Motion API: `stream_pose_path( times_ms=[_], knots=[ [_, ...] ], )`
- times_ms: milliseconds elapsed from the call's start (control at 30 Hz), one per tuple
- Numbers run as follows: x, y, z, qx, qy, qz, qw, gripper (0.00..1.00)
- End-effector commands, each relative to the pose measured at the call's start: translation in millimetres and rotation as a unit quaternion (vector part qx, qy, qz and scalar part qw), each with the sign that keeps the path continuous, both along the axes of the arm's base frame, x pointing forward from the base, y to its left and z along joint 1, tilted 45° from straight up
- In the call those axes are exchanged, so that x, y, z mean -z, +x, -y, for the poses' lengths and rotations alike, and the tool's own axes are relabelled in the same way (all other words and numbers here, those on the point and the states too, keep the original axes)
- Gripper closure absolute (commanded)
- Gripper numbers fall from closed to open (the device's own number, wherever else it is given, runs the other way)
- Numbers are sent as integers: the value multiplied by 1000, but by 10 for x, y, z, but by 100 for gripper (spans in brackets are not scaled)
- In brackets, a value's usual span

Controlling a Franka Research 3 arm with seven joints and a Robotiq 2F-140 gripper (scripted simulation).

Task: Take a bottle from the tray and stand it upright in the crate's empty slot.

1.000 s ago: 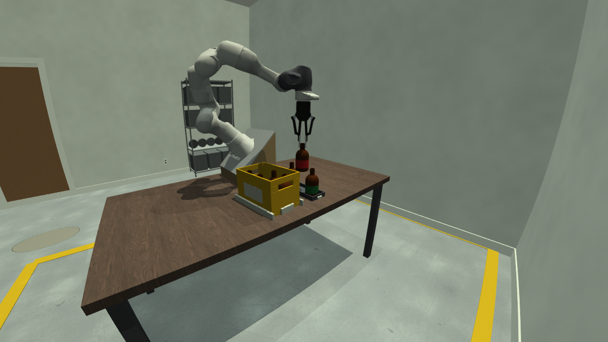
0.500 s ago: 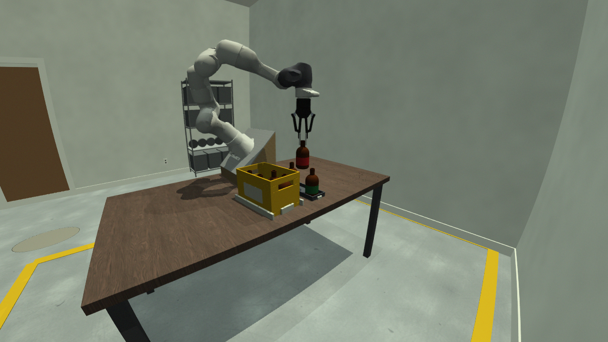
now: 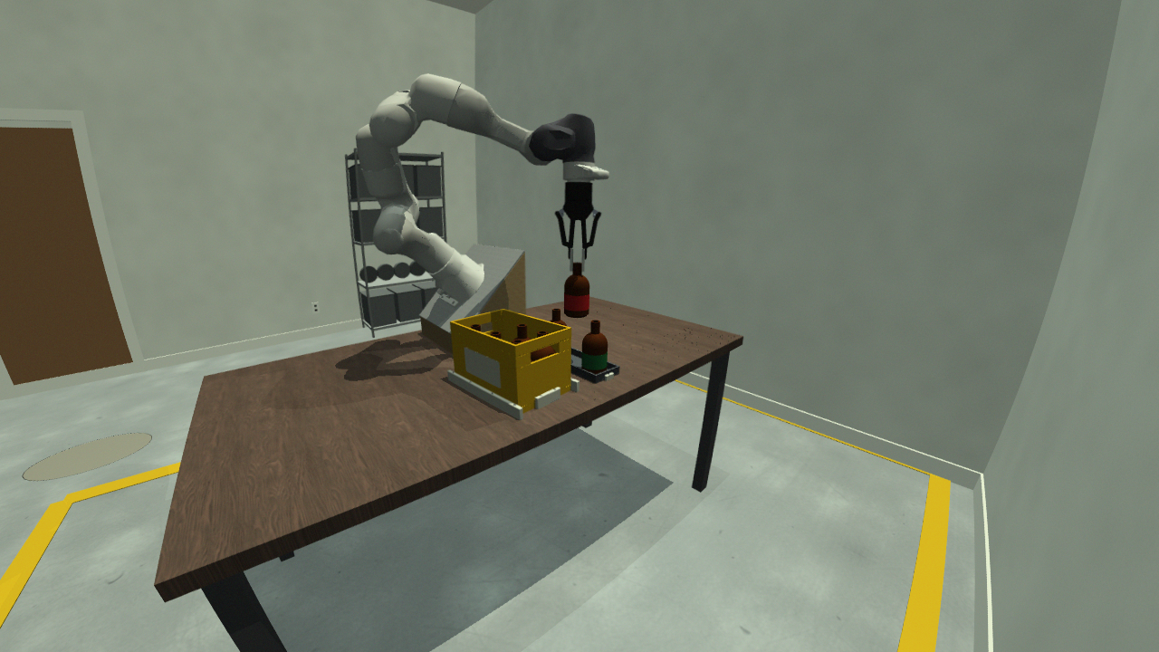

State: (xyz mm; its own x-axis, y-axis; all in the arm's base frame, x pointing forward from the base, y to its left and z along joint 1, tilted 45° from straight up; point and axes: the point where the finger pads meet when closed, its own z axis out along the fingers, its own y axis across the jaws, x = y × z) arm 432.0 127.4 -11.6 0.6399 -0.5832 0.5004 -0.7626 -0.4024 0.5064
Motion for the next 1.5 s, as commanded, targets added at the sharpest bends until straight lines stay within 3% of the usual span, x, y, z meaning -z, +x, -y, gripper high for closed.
stream_pose_path(
  times_ms=[0,1467],
  knots=[
    [-36,-7,-53,-3,1,-2,1000,100],
    [-67,-3,-83,-3,1,-2,1000,100]
  ],
)
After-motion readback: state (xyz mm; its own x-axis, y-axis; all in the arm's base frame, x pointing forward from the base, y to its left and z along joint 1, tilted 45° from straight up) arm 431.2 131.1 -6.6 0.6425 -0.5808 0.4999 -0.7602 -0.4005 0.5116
